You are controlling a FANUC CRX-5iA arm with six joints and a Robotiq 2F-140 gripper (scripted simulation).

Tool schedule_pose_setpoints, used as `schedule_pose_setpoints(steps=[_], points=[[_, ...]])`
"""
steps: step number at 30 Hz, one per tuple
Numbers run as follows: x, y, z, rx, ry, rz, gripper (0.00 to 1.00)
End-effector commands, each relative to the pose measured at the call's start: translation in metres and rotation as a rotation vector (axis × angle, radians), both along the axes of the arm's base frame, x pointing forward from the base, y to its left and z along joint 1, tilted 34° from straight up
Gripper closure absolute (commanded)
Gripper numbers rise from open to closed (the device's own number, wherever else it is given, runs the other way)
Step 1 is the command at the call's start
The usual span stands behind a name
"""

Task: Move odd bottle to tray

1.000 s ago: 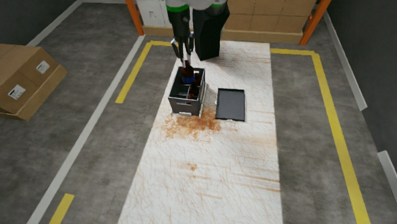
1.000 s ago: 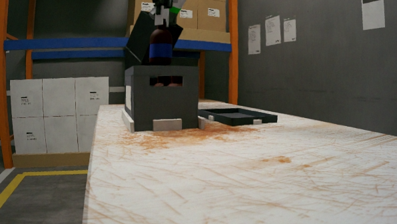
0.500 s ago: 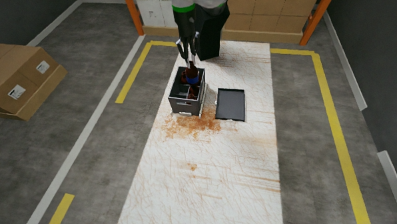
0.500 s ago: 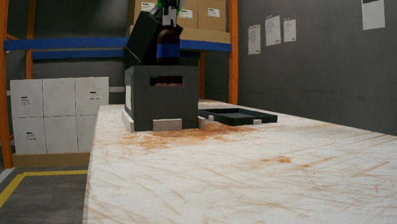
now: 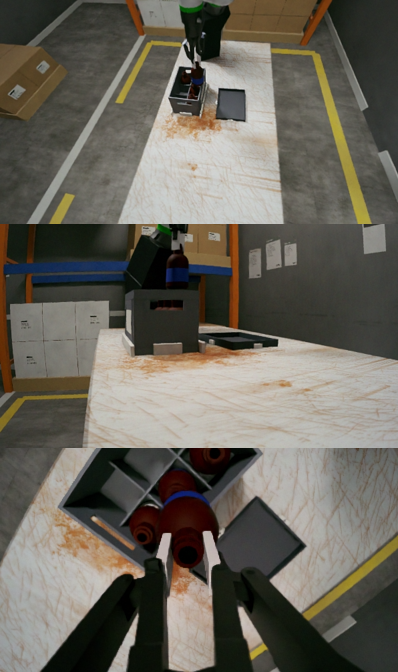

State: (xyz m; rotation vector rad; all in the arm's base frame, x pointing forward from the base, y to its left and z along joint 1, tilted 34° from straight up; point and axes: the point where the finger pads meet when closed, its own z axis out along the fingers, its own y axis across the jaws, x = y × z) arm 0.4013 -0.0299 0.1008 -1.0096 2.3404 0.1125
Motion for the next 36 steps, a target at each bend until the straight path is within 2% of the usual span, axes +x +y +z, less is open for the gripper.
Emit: schedule_pose_setpoints(steps=[1, 36], points=[[0.0, 0.001, 0.001, -0.002, -0.001, -0.001, 0.9], [-0.004, 0.061, 0.02, -0.002, -0.001, -0.001, 0.9]])
